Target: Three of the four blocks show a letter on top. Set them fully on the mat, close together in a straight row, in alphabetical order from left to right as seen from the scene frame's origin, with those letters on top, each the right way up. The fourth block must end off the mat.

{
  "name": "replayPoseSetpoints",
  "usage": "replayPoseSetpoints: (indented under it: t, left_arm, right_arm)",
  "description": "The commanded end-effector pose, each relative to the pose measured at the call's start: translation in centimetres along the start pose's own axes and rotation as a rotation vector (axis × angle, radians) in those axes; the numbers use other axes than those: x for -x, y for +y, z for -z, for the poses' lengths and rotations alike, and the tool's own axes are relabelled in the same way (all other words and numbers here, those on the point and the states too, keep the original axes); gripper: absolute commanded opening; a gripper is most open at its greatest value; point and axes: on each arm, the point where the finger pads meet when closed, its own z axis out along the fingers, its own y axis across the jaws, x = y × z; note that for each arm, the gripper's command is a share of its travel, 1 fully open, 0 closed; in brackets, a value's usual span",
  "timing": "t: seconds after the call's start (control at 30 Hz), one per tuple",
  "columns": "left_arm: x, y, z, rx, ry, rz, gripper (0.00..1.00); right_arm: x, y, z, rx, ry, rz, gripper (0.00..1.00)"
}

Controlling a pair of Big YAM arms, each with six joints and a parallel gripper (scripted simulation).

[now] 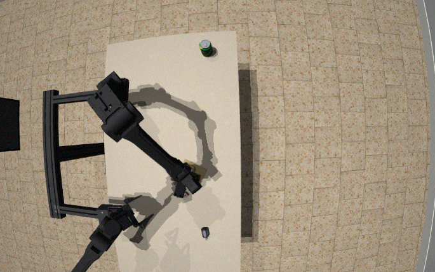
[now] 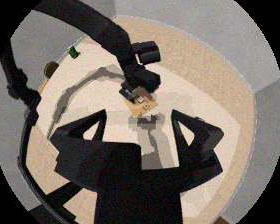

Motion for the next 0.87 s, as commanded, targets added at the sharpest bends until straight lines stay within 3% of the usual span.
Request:
replayPoseSetpoints:
  t: [0.0, 0.2, 0.83]
  left_arm:
    - [-0.2, 1.7, 2.0, 0.054, -0.158, -0.034, 1.0]
    - [-1.0, 1.1, 1.7, 0.029, -0.231, -0.014, 1.0]
    - [-0.1, 1.4, 1.4, 0.031, -0.238, -0.02, 1.0]
  right_arm:
    - [4.0, -0.5, 1.7, -0.003, -0.072, -0.037, 1.0]
    - [4.0, -0.5, 1.7, -0.003, -0.072, -0.037, 1.0]
    - [4.0, -0.5, 1.7, -0.003, -0.072, -0.037, 1.0]
